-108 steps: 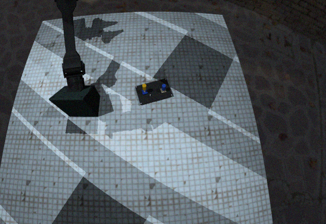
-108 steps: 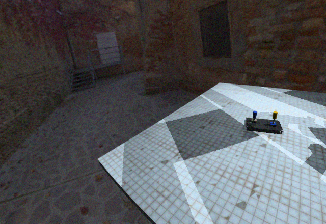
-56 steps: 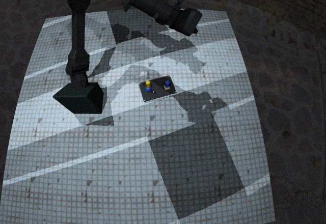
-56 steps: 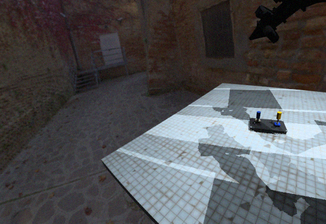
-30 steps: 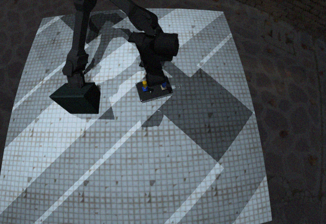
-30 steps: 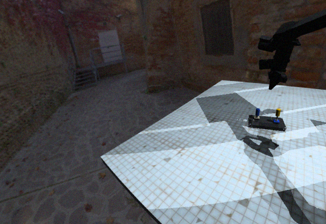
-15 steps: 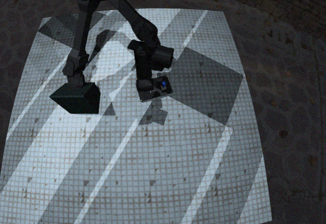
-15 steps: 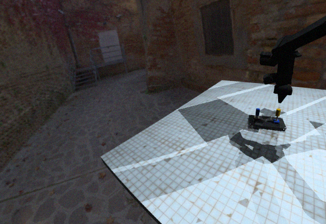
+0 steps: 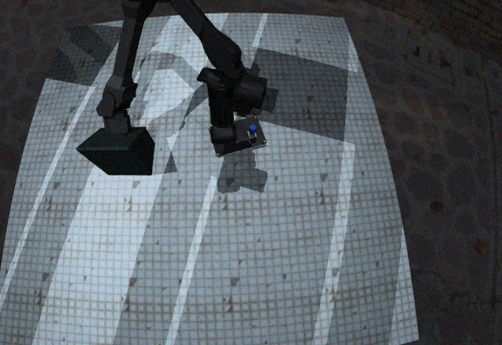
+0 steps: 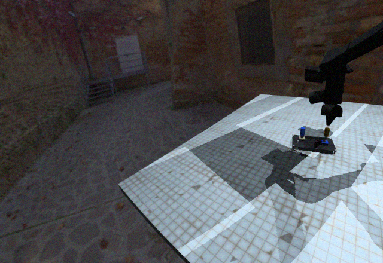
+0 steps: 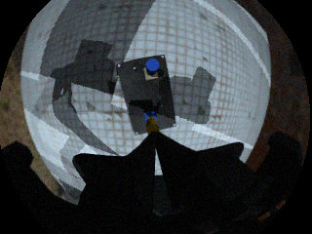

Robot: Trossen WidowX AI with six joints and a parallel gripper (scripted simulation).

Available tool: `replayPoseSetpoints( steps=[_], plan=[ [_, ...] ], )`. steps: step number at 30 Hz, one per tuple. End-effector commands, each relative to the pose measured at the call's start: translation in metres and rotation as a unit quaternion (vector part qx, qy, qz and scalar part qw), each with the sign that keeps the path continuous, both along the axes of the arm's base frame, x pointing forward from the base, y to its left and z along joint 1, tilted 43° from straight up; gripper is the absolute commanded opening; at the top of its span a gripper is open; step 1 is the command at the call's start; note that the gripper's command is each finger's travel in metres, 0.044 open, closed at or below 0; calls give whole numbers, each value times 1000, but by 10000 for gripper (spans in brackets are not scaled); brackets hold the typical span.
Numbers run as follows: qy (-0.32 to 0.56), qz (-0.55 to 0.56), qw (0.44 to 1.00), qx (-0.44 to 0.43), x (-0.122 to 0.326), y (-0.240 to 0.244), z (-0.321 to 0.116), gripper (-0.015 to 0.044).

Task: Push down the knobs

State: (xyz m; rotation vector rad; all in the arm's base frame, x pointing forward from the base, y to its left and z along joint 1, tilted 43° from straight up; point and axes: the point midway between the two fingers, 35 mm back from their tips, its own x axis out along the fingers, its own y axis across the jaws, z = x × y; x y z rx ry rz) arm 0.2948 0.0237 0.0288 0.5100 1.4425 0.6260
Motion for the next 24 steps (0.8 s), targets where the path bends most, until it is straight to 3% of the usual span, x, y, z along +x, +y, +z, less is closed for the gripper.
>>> replayPoseSetpoints(
  steps=[1, 24],
  plan=[
    [2, -1, 1000, 3, 0, 6, -6, 0],
    [2, -1, 1000, 3, 0, 9, -9, 0]
  ],
)
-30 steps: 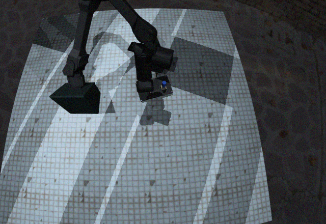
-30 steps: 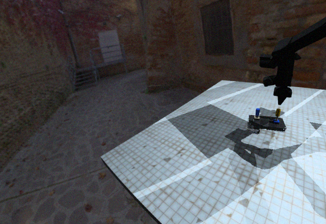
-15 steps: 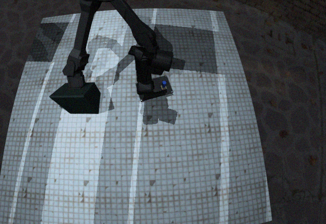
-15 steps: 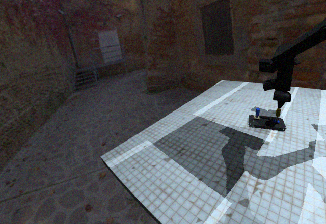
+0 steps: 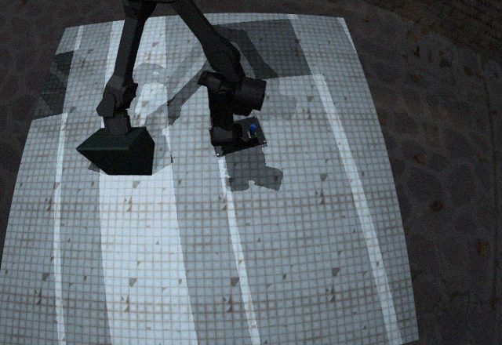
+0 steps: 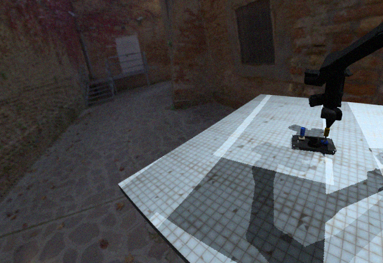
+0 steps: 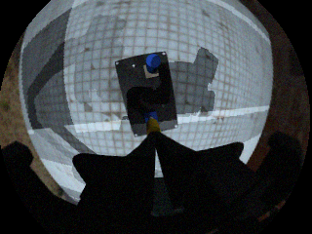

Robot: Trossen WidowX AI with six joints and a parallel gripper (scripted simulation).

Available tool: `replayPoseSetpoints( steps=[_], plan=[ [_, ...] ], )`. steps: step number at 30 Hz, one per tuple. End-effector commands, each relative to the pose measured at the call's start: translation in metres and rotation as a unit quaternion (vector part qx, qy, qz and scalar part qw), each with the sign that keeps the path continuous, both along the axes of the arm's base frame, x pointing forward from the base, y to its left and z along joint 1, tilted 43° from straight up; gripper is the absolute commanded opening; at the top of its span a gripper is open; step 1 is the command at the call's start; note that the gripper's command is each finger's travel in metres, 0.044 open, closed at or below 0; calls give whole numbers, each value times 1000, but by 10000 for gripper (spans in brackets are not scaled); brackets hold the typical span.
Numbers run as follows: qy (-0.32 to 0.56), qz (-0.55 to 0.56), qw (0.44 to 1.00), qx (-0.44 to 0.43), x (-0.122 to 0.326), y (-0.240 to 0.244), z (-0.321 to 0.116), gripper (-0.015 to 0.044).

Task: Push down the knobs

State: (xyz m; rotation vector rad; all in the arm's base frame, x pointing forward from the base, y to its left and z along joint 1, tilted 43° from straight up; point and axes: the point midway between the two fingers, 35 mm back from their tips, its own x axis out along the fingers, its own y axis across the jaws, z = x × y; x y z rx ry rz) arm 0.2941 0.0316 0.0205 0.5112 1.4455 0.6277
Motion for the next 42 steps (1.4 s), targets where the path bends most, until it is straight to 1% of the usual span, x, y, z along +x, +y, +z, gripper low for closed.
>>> replayPoseSetpoints(
  steps=[1, 42],
  plan=[
    [1, -2, 1000, 2, 0, 1, -1, 0],
    [1, -2, 1000, 3, 0, 8, -8, 0]
  ],
)
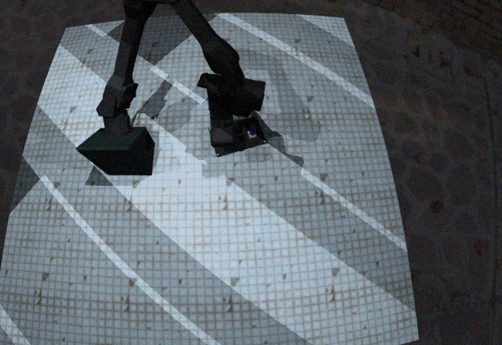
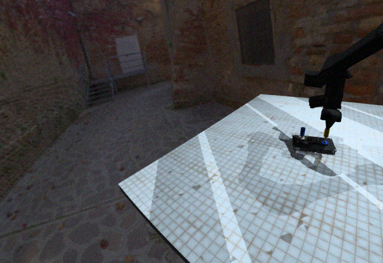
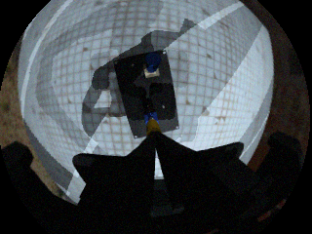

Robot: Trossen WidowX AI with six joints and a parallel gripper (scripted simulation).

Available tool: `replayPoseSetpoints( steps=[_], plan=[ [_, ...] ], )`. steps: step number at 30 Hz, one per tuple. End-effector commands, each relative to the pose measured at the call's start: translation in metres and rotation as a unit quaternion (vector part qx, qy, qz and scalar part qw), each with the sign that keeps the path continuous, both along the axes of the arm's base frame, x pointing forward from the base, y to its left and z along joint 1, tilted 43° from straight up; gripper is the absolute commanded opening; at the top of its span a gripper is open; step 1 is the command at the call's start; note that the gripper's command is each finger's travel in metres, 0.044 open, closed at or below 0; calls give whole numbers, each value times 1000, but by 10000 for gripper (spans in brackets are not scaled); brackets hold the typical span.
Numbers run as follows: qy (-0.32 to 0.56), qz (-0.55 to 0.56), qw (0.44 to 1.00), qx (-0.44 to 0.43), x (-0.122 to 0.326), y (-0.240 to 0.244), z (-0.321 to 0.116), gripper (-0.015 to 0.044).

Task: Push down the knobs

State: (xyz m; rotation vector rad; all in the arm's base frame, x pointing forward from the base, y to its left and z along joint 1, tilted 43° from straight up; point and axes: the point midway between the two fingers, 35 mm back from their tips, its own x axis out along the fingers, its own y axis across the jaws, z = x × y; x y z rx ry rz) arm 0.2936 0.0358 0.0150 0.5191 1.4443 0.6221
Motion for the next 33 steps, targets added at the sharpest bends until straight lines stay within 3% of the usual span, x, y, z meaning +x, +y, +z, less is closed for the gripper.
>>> replayPoseSetpoints(
  steps=[1, 33],
  plan=[
    [0, 2, 1000, 2, 1, 4, -2, 0],
    [0, 2, 1000, 2, 1, 14, -13, 0]
  ],
)
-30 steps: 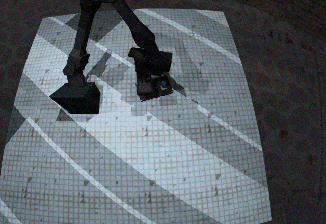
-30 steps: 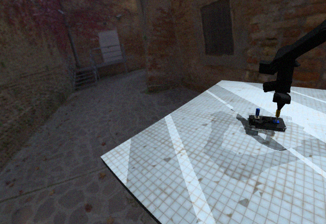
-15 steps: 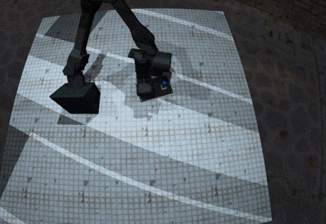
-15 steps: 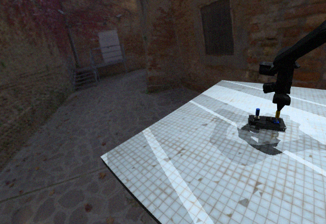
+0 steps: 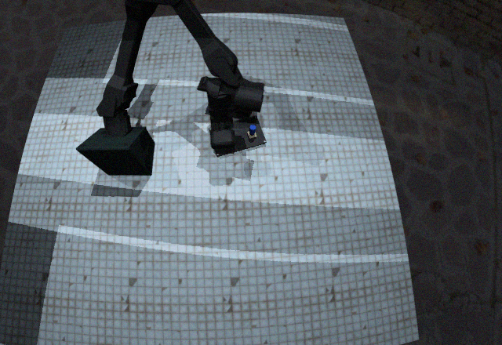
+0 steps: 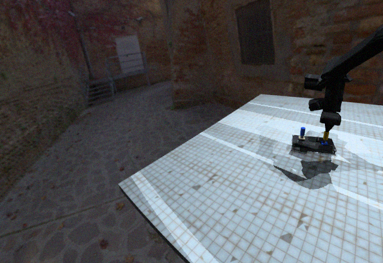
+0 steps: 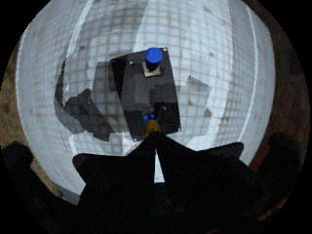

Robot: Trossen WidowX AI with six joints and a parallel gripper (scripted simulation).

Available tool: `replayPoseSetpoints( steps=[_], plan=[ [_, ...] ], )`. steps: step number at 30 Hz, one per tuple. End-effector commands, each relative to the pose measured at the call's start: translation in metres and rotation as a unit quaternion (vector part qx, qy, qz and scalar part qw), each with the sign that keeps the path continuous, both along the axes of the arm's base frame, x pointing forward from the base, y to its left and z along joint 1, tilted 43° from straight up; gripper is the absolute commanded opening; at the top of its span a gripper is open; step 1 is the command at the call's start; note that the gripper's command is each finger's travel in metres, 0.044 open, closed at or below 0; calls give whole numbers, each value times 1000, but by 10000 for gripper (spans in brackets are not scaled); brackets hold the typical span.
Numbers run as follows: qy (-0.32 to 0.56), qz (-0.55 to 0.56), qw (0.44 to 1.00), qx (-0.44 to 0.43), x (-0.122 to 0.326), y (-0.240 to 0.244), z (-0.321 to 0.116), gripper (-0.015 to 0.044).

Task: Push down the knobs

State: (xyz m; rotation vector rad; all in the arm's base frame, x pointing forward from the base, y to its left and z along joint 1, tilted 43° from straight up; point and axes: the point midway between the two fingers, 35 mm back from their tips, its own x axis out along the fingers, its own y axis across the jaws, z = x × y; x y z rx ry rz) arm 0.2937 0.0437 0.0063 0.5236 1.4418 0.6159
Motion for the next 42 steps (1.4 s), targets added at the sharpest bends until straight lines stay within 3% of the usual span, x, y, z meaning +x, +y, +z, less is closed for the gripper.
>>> replayPoseSetpoints(
  steps=[1, 42],
  plan=[
    [0, 6, 1000, 2, 1, 6, -5, 0],
    [0, 6, 1000, 2, 1, 10, -9, 0]
  ],
)
